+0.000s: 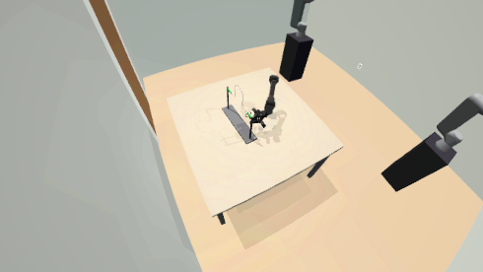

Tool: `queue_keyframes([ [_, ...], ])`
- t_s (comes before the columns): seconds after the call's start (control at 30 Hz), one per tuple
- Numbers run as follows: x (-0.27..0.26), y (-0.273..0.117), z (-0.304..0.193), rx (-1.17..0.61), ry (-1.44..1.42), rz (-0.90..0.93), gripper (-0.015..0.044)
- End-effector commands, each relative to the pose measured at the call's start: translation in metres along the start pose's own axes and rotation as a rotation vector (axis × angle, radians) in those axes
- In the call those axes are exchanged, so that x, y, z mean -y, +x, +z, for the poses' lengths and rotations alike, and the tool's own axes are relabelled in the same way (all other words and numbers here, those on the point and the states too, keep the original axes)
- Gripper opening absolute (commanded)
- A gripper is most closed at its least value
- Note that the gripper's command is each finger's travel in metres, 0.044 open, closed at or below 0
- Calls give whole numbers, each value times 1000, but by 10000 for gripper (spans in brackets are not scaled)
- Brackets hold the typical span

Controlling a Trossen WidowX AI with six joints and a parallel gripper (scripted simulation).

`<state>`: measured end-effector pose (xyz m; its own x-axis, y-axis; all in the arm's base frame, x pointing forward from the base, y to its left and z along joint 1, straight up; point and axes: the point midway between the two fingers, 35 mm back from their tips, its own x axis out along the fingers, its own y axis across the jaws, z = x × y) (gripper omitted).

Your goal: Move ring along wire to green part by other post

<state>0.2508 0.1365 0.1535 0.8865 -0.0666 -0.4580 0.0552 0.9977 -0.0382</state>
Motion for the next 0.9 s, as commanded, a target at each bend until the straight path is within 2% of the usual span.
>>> queue_keyframes([
  [0.0, -1, 2, -3, 4, 6, -3, -150],
  [0.87, -2, 7, -13, 4, 6, -3, -150],
])
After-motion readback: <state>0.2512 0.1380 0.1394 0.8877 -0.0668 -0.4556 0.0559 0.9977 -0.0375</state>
